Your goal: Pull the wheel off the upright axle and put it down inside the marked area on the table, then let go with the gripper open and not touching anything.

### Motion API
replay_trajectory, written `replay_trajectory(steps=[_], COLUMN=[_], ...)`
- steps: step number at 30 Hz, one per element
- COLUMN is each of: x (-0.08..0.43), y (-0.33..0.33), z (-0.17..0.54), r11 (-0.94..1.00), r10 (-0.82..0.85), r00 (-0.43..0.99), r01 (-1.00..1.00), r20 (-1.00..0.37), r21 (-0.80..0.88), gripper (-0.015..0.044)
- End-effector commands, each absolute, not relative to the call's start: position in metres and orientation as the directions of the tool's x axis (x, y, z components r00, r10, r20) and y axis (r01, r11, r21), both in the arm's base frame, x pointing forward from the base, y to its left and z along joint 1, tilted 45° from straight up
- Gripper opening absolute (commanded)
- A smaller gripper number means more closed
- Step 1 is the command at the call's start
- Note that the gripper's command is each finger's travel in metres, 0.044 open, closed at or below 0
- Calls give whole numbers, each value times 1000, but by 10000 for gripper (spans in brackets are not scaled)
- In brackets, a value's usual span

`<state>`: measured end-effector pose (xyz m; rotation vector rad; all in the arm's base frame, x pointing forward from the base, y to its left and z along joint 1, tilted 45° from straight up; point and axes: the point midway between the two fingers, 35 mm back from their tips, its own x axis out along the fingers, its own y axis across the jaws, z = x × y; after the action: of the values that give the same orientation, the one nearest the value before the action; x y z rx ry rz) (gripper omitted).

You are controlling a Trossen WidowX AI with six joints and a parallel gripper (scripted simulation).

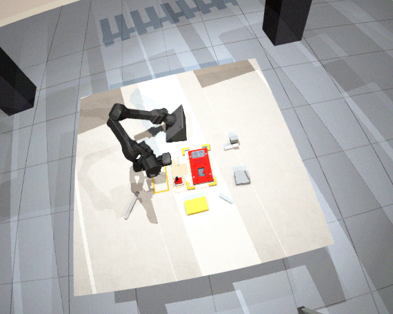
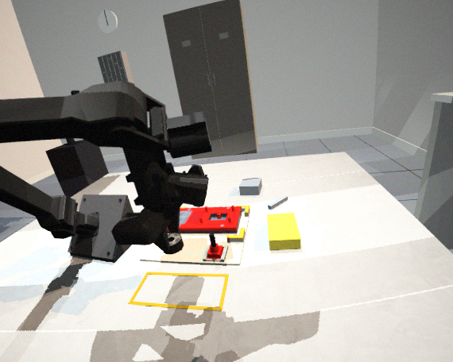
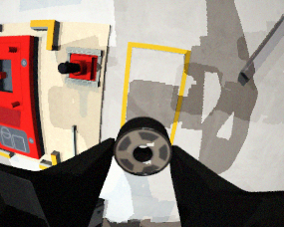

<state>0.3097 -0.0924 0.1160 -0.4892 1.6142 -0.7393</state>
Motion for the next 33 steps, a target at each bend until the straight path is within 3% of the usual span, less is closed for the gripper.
replay_trajectory(steps=[1,33], x=[300,281], y=[-98,-170], z=[125,52], r11=[704,700], r10=[-686,-690], r00=[-177,-177], r01=[84,85], r20=[-706,-702], r21=[-705,-709], gripper=[0,0])
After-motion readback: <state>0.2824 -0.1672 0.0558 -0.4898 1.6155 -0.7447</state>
